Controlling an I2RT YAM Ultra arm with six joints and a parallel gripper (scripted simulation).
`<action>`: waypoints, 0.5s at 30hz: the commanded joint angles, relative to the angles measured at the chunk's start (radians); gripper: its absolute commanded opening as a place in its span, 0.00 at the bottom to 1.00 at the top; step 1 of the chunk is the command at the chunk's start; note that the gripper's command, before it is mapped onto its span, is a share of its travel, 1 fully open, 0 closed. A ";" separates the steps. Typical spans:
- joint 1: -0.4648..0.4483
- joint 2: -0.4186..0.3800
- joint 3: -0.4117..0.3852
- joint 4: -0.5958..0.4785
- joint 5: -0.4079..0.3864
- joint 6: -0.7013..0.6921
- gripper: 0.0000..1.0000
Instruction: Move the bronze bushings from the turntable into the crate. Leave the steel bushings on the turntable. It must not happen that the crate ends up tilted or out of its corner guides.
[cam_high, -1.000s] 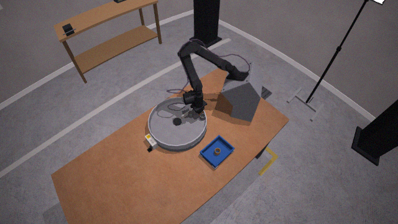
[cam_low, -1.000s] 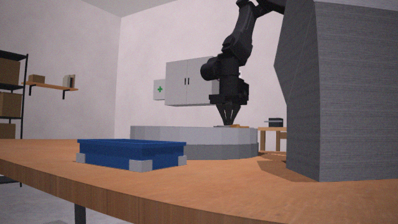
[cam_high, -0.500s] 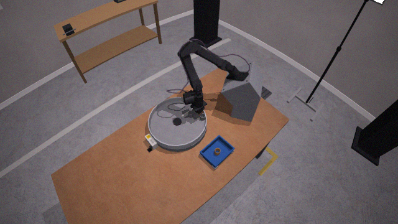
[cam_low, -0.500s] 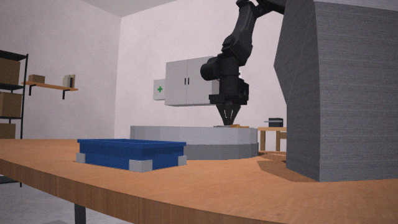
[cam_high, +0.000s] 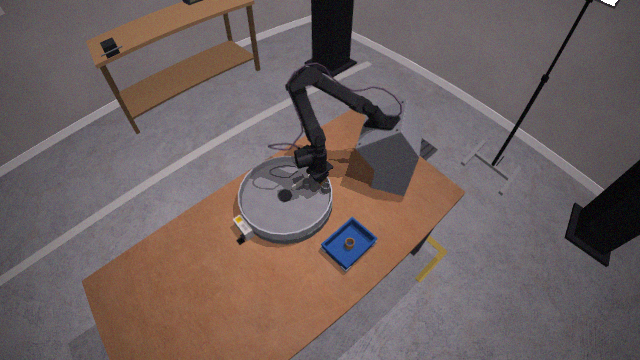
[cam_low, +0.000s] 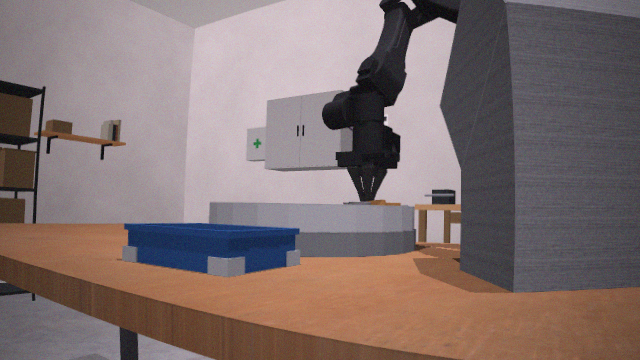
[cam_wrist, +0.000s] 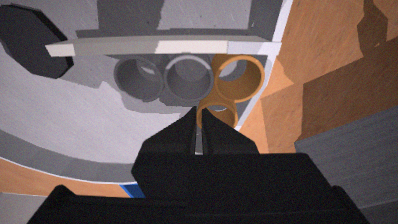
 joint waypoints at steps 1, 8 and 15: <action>0.001 -0.007 0.007 -0.004 0.023 -0.009 0.00; 0.001 -0.007 0.007 -0.004 0.023 -0.009 0.00; 0.007 -0.026 0.001 -0.014 0.023 -0.005 0.00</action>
